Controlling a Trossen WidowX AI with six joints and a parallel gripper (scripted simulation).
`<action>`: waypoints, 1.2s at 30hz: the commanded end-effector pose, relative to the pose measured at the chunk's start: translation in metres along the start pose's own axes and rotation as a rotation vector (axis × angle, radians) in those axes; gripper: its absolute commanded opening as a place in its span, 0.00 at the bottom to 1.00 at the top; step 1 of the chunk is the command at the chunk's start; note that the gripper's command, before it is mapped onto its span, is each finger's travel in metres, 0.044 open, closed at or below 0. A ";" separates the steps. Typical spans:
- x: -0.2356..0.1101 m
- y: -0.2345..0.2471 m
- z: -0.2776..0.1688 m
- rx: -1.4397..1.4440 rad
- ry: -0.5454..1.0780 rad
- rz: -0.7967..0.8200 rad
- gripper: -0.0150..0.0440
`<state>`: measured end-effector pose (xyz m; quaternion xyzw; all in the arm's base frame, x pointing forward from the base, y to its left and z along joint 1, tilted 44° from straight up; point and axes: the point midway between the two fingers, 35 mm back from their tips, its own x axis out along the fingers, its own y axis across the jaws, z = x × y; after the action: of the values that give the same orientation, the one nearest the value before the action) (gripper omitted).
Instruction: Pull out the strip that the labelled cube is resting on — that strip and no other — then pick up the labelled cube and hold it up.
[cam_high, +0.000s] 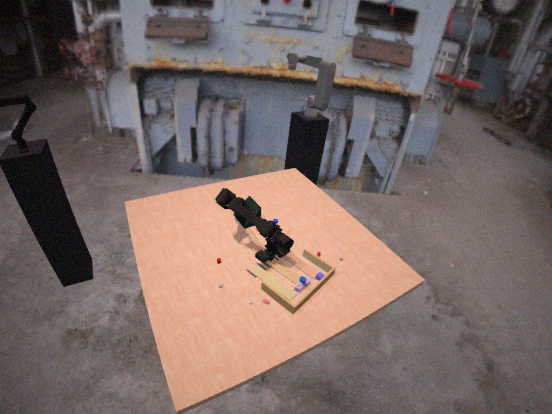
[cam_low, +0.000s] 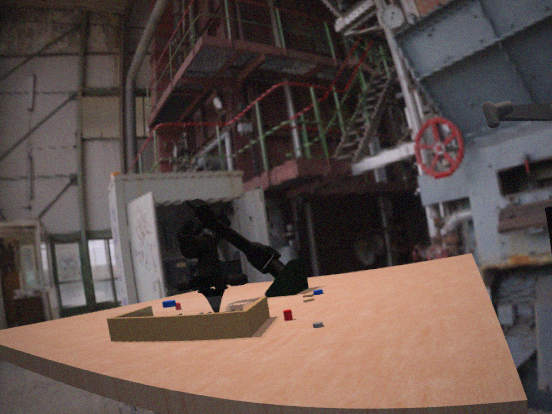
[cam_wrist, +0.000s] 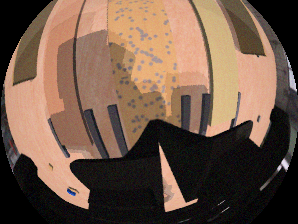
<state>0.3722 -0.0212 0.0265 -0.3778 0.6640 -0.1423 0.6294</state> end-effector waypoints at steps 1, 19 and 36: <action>0.003 0.000 -0.007 -0.005 0.008 -0.001 0.25; 0.003 0.001 -0.035 -0.006 0.009 -0.001 0.25; 0.004 0.002 -0.061 -0.007 0.010 -0.001 0.25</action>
<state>0.3246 -0.0346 0.0344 -0.3766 0.6599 -0.1426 0.6343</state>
